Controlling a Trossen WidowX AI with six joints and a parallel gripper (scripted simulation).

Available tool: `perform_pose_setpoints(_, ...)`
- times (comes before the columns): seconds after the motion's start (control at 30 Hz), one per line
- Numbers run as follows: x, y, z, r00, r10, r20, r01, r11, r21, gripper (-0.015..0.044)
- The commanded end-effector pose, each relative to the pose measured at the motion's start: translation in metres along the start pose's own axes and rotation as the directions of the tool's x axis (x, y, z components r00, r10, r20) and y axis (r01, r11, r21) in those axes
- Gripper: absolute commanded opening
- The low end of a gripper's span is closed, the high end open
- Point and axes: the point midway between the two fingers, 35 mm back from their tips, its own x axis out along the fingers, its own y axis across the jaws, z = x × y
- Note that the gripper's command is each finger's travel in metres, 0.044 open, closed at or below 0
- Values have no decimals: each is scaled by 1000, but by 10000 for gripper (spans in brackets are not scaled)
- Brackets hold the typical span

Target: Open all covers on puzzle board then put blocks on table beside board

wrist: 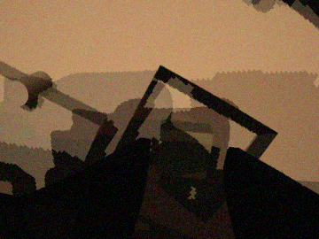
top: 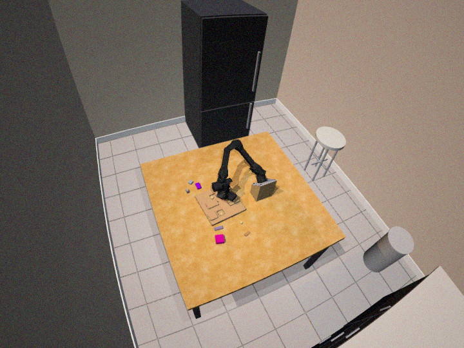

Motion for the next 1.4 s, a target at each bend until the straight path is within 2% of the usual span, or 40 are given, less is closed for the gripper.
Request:
perform_pose_setpoints(0.0,4,1,-1,1000,-2,-4,2,1000,-7,144)
perform_pose_setpoints(0.17,7,1,-1,1000,-2,-4,2,1000,-7,144)
perform_pose_setpoints(0.5,5,0,0,1000,0,-1,0,1000,1,80)
perform_pose_setpoints(1.37,-24,1,1,1000,1,-1,-1,1000,-4,80)
